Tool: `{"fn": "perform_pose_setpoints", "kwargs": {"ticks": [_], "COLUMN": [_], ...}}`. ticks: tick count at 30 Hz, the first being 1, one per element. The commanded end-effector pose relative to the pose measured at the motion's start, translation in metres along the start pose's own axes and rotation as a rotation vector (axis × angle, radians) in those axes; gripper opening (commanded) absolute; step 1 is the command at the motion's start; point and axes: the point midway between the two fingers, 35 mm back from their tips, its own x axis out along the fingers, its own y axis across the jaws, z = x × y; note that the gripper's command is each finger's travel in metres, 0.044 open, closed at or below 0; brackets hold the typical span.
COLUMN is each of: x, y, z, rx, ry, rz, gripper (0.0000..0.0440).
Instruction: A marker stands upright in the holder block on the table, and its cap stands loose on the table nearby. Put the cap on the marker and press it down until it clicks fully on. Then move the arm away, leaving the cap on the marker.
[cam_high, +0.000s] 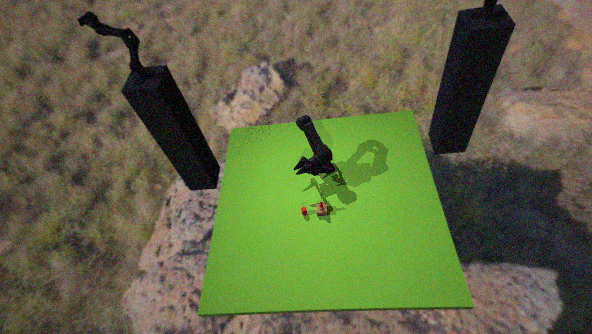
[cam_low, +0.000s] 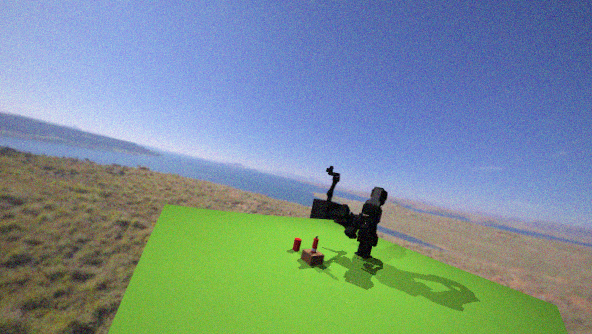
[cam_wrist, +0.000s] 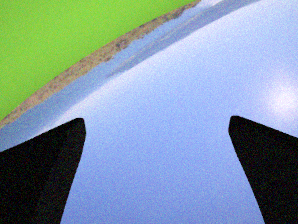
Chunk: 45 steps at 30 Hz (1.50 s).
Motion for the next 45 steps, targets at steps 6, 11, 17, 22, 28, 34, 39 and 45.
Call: {"fn": "perform_pose_setpoints", "kwargs": {"ticks": [6, 11, 17, 22, 28, 34, 39, 45], "x": [0.000, 0.000, 0.001, 0.002, 0.002, 0.004, 0.005, 0.006], "y": [-0.007, -0.011, -0.014, -0.016, -0.018, -0.021, -0.022, -0.024], "z": [-0.003, -0.005, -0.007, -0.007, -0.008, -0.007, -0.006, -0.004], "rx": [0.050, 0.070, 0.064, 0.053, 0.041, 0.033, 0.028, 0.026], "ry": [-0.001, -0.005, -0.015, -0.027, -0.044, -0.065, -0.084, -0.110], "rz": [0.048, 0.096, 0.160, 0.214, 0.281, 0.347, 0.402, 0.468], "gripper": [0.0251, 0.0222, 0.0231, 0.0239, 0.0247, 0.0254, 0.0260, 0.0267]}}
